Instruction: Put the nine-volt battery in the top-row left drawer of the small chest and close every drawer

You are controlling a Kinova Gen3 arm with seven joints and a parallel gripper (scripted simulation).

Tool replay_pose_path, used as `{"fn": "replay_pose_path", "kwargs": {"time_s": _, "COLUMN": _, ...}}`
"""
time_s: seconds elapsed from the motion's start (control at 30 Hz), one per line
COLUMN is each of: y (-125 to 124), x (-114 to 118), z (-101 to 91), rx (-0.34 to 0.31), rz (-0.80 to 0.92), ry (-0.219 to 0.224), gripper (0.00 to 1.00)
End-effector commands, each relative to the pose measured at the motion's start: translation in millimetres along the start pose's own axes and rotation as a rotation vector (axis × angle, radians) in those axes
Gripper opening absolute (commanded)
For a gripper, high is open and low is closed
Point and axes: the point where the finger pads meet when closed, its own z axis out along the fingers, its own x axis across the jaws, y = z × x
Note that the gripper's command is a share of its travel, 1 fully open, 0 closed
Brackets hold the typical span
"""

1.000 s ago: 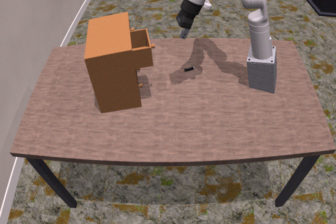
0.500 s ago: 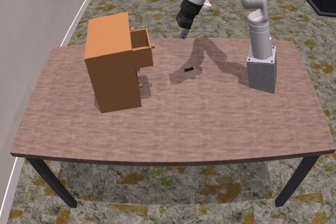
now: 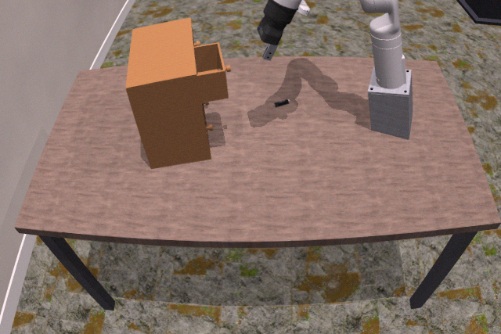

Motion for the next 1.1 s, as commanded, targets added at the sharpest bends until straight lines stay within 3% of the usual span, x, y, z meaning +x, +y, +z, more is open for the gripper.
{"fn": "replay_pose_path", "kwargs": {"time_s": 0.0, "y": 2, "x": -1, "z": 2.6, "rx": 0.003, "rz": -0.005, "ry": -0.009, "gripper": 0.0}}
{"fn": "replay_pose_path", "kwargs": {"time_s": 1.07, "y": 33, "x": -1, "z": 30.7, "rx": 0.003, "rz": -0.005, "ry": -0.009, "gripper": 0.0}}
